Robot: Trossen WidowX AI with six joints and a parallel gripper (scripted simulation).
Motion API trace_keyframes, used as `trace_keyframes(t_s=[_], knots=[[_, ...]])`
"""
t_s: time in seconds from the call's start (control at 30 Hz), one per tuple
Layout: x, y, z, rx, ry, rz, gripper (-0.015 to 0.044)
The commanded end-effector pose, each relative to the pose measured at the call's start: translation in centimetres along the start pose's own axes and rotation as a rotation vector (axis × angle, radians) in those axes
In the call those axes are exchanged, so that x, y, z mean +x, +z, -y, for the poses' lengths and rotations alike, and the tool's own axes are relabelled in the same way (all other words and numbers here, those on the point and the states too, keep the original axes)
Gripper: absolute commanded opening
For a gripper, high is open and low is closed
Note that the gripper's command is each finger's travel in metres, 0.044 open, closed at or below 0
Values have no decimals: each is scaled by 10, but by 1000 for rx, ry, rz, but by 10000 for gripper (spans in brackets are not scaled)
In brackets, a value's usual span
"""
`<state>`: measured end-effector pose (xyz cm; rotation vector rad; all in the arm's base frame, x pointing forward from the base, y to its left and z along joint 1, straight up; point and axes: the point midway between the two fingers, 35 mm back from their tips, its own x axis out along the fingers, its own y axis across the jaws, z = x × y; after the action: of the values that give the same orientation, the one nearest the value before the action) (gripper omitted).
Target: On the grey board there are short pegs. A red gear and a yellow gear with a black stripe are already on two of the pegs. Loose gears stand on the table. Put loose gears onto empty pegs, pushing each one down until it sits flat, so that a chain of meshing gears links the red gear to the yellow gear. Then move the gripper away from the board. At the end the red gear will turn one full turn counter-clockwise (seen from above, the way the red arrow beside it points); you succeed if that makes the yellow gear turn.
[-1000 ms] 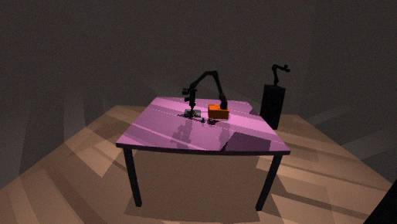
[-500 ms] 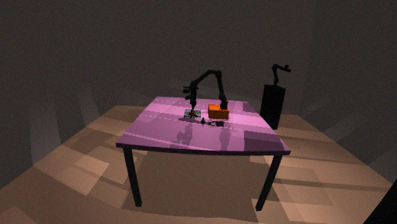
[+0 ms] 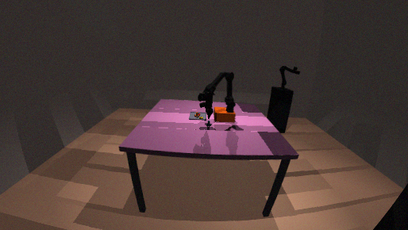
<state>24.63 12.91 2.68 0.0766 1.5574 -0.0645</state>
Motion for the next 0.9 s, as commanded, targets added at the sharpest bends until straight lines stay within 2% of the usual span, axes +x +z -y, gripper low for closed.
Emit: trace_keyframes(t_s=[0.0, 0.27, 0.87], knots=[[0, -8, -5, 12, 1, 0, 440], [22, -11, -5, 12, 1, -1, 440], [47, -11, -5, 12, 0, -1, 440]])
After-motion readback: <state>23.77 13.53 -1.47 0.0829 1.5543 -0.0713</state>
